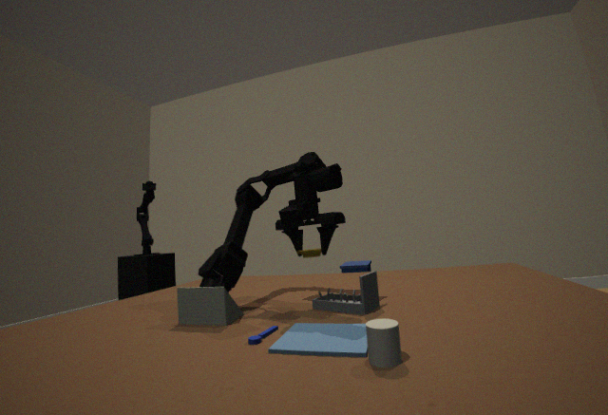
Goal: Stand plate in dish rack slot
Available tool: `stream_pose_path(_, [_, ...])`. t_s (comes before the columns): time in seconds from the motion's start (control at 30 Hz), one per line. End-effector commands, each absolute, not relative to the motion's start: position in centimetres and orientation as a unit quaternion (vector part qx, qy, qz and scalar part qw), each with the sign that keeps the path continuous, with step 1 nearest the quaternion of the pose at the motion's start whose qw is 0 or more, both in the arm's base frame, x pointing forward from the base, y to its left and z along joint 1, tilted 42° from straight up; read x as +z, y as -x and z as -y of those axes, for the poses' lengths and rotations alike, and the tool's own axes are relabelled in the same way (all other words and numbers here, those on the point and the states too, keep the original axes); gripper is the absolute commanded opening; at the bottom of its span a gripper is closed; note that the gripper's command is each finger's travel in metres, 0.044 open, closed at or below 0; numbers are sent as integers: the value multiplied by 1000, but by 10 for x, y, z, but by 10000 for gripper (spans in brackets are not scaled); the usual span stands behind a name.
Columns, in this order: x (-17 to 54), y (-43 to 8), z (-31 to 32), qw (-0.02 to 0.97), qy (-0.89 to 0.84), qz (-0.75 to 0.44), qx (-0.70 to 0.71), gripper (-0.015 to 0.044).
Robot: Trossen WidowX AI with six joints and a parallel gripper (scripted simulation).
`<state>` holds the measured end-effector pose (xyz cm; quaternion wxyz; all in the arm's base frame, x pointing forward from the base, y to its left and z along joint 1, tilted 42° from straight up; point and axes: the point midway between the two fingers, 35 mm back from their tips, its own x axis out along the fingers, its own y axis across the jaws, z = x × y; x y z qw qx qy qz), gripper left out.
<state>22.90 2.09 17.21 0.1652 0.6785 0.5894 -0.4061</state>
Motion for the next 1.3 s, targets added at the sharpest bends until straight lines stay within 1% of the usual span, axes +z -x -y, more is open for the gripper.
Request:
stream_pose_path(0.0, [173, -226, -23, 149, -681, -584, -416, 0])
stream_pose_path(0.2, [167, -222, -26, 170, -666, -589, -425, 0])
stream_pose_path(0.7, [131, -198, -39, 314, -561, -597, -480, 0])
stream_pose_path(1.27, [101, -184, -41, 479, -455, -557, -504, 0])
